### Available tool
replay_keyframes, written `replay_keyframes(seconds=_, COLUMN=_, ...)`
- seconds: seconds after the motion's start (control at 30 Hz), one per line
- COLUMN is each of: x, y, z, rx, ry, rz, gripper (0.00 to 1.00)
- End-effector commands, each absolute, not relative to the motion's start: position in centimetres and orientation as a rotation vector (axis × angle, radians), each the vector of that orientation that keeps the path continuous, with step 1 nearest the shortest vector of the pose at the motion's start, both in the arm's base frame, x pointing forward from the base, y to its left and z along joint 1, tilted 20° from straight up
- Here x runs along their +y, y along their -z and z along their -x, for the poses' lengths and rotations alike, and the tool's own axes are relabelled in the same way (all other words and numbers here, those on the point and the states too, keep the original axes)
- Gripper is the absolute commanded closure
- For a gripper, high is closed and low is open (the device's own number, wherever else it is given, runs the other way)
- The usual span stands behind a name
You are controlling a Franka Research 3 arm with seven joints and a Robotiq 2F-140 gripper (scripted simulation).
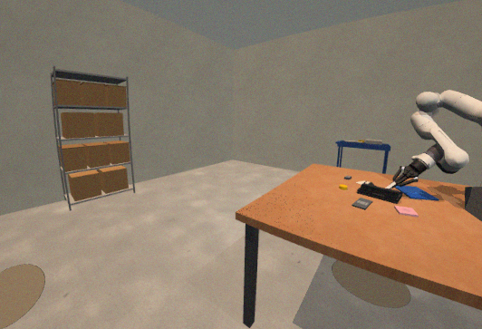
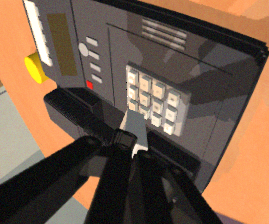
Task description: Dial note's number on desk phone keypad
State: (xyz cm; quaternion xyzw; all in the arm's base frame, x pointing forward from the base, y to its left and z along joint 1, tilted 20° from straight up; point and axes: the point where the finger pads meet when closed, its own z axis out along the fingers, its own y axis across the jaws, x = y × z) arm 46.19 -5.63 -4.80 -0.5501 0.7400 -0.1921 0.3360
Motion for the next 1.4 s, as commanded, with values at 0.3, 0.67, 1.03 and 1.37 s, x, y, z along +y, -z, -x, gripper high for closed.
replay_keyframes(seconds=0.3, x=-5.8, y=4.9, z=-46.2, rx=1.93, ry=0.503, rz=1.433, gripper=1.0)
replay_keyframes(seconds=0.67, x=-5.9, y=5.1, z=-46.2, rx=1.93, ry=0.503, rz=1.433, gripper=1.0)
replay_keyframes(seconds=1.03, x=-5.6, y=4.3, z=-46.2, rx=1.93, ry=0.503, rz=1.433, gripper=1.0)
replay_keyframes(seconds=1.37, x=-5.6, y=3.8, z=-46.1, rx=1.93, ry=0.503, rz=1.433, gripper=1.0)
